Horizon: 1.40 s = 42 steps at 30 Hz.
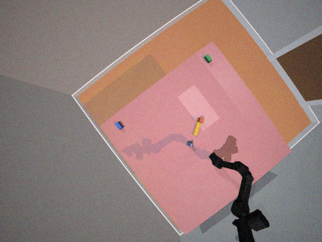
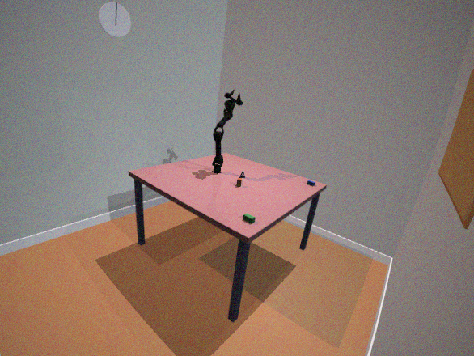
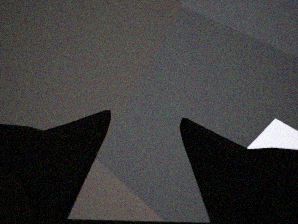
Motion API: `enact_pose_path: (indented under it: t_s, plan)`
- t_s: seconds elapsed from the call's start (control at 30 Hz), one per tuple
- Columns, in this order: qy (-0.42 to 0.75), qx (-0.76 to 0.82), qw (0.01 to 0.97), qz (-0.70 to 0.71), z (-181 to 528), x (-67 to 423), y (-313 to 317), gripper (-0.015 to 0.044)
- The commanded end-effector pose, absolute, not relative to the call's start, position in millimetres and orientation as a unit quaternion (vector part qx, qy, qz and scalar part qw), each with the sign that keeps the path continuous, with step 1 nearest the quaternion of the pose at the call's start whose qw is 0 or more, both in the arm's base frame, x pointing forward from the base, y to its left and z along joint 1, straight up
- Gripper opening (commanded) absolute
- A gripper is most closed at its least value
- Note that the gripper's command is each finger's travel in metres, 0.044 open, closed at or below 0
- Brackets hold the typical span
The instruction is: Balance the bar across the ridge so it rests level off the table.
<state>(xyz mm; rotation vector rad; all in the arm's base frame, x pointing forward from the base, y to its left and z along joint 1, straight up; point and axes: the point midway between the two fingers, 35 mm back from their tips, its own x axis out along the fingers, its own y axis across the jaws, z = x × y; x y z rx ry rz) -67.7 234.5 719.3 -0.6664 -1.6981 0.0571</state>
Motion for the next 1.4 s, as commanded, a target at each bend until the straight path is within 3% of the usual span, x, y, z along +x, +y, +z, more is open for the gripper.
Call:
enact_pose_path:
  t_s: [0.0,0.73,1.37]
  plan:
    - [-0.735,-0.33,0.591,0.034,707,-60,259,0.0315]
    - [-0.667,-0.552,0.495,0.075,633,31,353,0.0315]
    - [-0.546,-0.709,0.423,0.141,549,147,383,0.0315]
